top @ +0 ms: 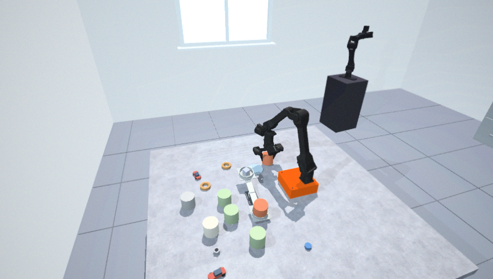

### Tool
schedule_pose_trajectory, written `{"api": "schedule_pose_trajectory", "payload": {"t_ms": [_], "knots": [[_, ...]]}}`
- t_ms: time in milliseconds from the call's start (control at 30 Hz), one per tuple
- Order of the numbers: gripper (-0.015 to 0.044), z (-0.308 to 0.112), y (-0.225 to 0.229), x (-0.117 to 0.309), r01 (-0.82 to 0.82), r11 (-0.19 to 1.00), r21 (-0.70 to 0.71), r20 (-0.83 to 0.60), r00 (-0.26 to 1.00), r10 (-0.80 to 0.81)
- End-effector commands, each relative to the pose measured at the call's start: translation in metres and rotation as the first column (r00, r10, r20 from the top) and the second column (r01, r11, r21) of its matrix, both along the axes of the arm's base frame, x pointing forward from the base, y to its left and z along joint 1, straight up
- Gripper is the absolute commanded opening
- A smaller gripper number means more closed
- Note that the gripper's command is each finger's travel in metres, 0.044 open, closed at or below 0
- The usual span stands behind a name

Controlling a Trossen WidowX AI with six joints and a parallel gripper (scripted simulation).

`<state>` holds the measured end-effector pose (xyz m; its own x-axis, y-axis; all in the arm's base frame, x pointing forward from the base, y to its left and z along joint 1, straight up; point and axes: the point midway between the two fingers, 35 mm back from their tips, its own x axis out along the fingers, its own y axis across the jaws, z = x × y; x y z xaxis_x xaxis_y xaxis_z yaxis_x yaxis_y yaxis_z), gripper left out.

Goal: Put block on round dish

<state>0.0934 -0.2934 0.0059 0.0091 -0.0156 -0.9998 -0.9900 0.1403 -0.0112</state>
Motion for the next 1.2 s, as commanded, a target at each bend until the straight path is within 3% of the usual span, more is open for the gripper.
{"api": "schedule_pose_trajectory", "payload": {"t_ms": [0, 167, 300, 500, 733, 1167], "knots": [[0.0315, 0.0, 0.0, 0.0, 0.0, 1.0, 0.0, 0.0, 1.0, 0.0], [0.044, 0.009, -0.001, 0.0, 0.0, 1.0, -0.002, 0.0, 1.0, 0.0], [0.044, 0.051, -0.001, -0.001, -0.003, 1.0, -0.008, -0.002, 1.0, 0.003], [0.044, 0.054, 0.0, -0.001, -0.003, 1.0, -0.008, -0.003, 1.0, 0.003], [0.026, 0.067, -0.002, 0.032, 0.059, 0.996, -0.061, 0.055, 0.997, -0.056], [0.026, 0.074, 0.009, 0.063, 0.462, 0.887, -0.019, 0.076, 0.885, -0.46]]}}
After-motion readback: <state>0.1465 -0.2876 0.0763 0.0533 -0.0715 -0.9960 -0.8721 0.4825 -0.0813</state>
